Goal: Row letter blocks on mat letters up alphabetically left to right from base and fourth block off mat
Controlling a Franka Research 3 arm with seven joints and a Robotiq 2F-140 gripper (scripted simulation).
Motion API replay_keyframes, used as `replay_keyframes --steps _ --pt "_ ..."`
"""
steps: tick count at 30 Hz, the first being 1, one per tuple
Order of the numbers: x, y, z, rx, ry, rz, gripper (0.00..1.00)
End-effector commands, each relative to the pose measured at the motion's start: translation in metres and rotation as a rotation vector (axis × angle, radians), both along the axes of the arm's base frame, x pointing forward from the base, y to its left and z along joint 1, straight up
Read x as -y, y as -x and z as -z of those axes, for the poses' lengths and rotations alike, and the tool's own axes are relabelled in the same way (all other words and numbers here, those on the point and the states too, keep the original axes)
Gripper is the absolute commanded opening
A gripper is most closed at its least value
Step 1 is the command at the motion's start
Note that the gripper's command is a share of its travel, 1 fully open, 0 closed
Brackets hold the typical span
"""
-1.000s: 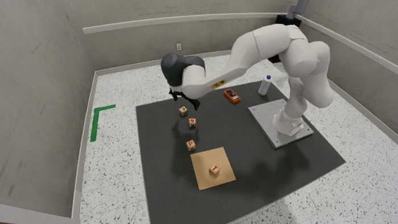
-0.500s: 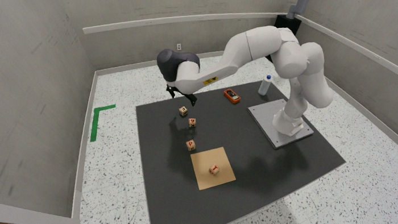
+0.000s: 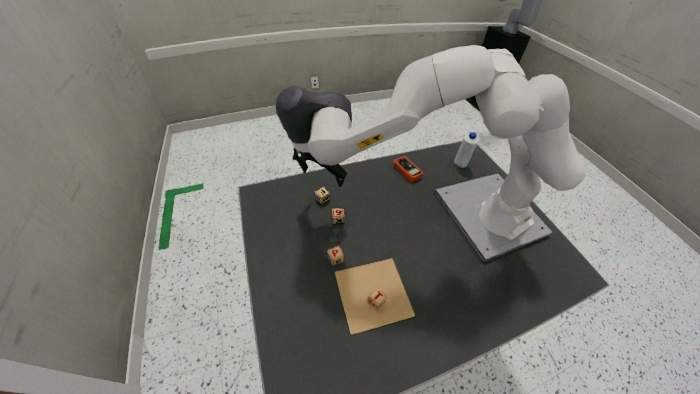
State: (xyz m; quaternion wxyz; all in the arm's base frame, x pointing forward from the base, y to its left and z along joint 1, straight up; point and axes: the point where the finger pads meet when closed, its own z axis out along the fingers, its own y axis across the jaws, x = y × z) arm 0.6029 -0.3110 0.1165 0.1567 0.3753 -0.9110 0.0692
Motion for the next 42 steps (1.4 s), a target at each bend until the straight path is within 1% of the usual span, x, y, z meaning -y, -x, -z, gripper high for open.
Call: replay_keyframes --steps 1,40,42 --pt "-0.0004 0.0016 0.0014 -0.009 -0.002 -0.008 1.00" --pt "-0.0004 0.0016 0.0014 -0.009 -0.002 -0.008 1.00" --pt "0.0002 0.0001 -0.0006 0.020 -0.017 0.023 1.00"
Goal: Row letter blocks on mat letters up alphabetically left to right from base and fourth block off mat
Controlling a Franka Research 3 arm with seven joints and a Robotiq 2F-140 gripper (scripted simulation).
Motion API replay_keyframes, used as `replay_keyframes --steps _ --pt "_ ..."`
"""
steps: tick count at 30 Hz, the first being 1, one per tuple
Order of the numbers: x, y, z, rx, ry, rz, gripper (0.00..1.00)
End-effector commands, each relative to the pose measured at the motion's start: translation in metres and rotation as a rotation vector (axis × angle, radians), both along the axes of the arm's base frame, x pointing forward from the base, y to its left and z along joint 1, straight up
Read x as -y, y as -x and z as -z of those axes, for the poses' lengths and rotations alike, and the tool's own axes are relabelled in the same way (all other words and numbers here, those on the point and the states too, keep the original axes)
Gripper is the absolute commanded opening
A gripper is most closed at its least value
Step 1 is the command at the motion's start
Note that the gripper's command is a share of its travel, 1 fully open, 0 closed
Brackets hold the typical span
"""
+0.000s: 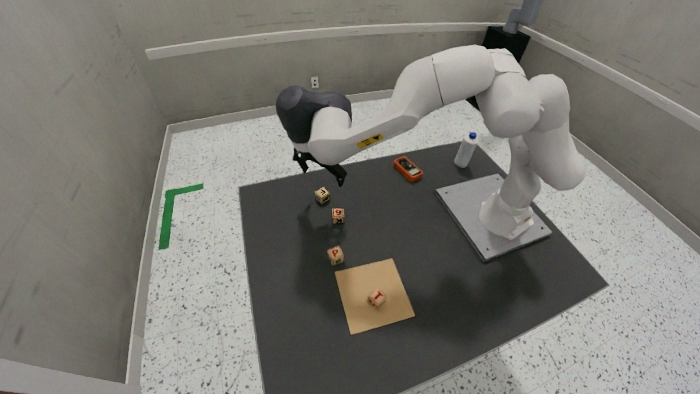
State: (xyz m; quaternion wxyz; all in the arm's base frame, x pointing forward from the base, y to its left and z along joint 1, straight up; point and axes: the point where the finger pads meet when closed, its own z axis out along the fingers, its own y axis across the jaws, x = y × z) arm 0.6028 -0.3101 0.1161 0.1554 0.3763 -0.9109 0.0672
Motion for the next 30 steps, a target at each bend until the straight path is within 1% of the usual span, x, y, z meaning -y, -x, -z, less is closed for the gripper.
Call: replay_keyframes --steps 1,2,4,5,15,30 --pt "0.002 0.000 -0.003 0.057 -0.040 0.072 1.00" --pt "0.002 0.000 -0.004 0.087 -0.062 0.110 1.00" --pt "0.002 0.000 -0.004 0.087 -0.062 0.110 1.00" --pt "0.003 -0.001 -0.007 0.124 -0.088 0.157 1.00" --pt "0.011 -0.004 -0.022 0.272 -0.189 0.357 1.00" --pt "0.011 -0.004 -0.023 0.280 -0.194 0.368 1.00"
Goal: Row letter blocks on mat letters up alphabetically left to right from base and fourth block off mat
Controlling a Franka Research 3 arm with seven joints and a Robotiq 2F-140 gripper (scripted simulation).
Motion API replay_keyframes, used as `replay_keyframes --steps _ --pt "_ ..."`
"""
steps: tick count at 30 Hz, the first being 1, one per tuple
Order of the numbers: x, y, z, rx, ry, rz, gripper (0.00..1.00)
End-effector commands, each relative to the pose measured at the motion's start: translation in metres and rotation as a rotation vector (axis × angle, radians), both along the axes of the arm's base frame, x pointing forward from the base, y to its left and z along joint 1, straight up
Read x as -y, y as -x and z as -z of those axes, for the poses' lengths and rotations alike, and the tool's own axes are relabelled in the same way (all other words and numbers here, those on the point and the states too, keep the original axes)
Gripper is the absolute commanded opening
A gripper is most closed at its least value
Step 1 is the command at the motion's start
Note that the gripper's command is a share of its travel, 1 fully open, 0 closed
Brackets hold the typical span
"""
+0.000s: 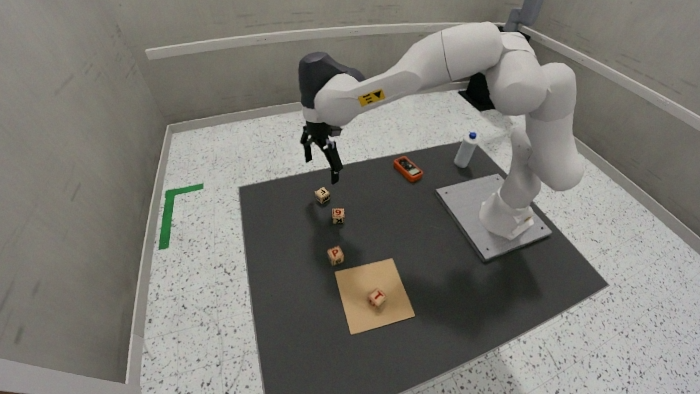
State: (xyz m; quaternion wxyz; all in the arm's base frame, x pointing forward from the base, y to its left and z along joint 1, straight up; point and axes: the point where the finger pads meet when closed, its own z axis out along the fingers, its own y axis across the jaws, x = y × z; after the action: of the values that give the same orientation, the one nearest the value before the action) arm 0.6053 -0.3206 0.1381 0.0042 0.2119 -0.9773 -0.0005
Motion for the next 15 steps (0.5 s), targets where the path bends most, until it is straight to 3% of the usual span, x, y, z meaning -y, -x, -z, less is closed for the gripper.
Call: replay_keyframes --steps 1,12,14,15 --pt "0.001 -0.002 -0.001 0.008 0.002 0.016 1.00" --pt "0.000 -0.002 -0.001 0.008 0.002 0.016 1.00" --pt "-0.022 -0.008 0.000 0.008 0.000 0.018 1.00" --pt "-0.047 -0.013 0.002 0.008 -0.001 0.021 1.00"
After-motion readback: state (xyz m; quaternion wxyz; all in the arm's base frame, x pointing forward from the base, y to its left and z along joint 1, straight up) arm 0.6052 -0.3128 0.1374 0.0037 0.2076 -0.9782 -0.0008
